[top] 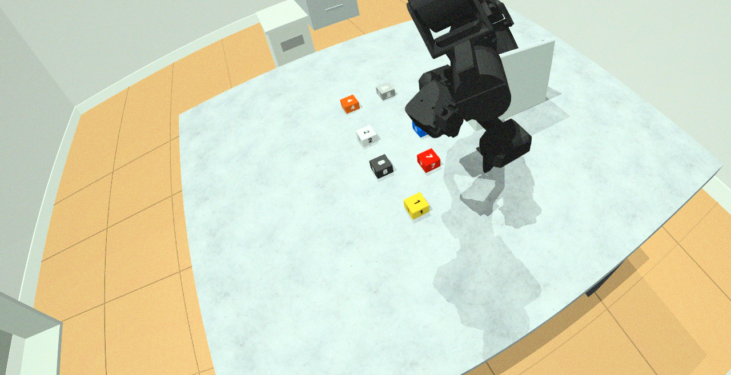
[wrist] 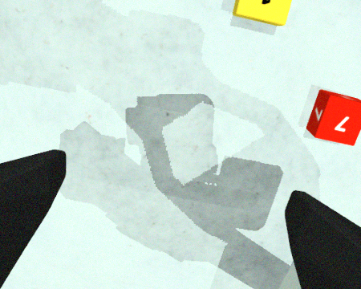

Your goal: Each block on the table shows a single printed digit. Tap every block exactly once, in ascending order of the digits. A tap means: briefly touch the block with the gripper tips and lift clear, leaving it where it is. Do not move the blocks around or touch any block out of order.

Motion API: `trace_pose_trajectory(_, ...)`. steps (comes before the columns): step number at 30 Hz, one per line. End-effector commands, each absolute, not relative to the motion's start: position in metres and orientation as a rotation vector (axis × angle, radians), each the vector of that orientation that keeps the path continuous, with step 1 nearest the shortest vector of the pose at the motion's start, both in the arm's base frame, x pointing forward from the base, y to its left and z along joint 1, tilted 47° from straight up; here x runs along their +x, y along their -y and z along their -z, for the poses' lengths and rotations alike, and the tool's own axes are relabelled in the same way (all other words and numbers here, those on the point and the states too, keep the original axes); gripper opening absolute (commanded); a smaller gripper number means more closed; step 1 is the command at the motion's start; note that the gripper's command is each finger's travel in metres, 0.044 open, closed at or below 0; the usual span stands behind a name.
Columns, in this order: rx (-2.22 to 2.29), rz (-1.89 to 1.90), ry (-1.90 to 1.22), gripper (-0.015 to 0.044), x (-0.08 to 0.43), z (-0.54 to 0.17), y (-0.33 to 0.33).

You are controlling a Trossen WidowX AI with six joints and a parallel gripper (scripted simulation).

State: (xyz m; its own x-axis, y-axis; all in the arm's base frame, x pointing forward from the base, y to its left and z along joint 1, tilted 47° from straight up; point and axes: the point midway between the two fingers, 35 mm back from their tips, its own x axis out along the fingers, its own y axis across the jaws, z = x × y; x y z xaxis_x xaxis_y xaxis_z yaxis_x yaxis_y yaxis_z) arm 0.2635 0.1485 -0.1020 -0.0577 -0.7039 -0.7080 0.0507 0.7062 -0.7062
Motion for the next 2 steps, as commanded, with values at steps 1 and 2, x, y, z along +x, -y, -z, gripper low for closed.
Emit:
trace_pose_trajectory(1, -0.546, 0.7, -1.513, 0.04, 0.2607, 0.1093, -0.1536)
trace_pose_trajectory(2, -0.546, 0.7, -1.513, 0.04, 0.2607, 0.1093, -0.1536)
